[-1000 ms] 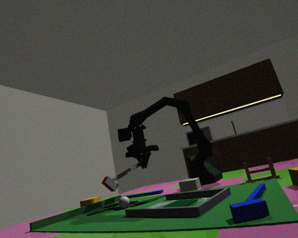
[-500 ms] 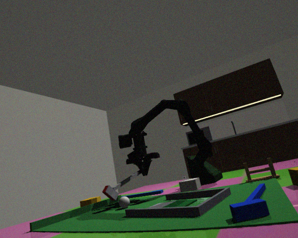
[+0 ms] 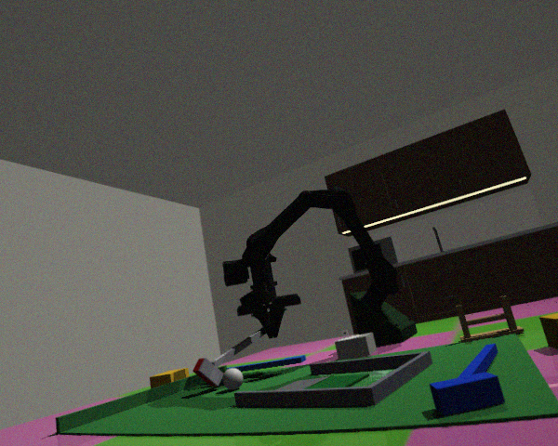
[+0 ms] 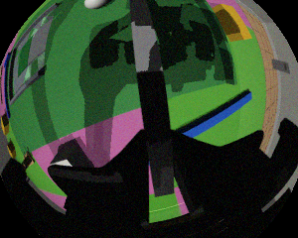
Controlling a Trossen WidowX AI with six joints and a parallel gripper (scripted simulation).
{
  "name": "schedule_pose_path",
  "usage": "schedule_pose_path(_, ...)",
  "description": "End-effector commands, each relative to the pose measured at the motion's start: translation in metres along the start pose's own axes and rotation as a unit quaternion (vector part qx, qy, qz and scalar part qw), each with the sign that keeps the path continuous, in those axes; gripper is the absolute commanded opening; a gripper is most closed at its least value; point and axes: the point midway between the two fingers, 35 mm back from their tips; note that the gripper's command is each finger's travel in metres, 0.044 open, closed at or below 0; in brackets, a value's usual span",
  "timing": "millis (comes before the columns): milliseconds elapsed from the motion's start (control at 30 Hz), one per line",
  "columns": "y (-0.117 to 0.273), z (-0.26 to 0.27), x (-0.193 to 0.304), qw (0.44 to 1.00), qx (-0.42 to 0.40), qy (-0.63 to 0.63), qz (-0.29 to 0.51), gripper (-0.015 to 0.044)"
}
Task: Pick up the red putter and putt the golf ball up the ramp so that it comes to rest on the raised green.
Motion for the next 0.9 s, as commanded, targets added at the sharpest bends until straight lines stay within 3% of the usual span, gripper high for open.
schedule_pose_path(0, -0.007, 0.001, 0.001, 1.000, -0.004, -0.004, -0.003, 0.0000)
schedule_pose_path(867, -0.007, -0.028, 0.007, 1.000, -0.002, -0.004, -0.003, 0.0000)
Point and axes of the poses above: the point midway between the two fingers, 35 mm back from their tips, its own y axis back along the fingers, its own z axis across the jaws, x = y × z, and after that the axes turned 11 degrees about y, right-handed
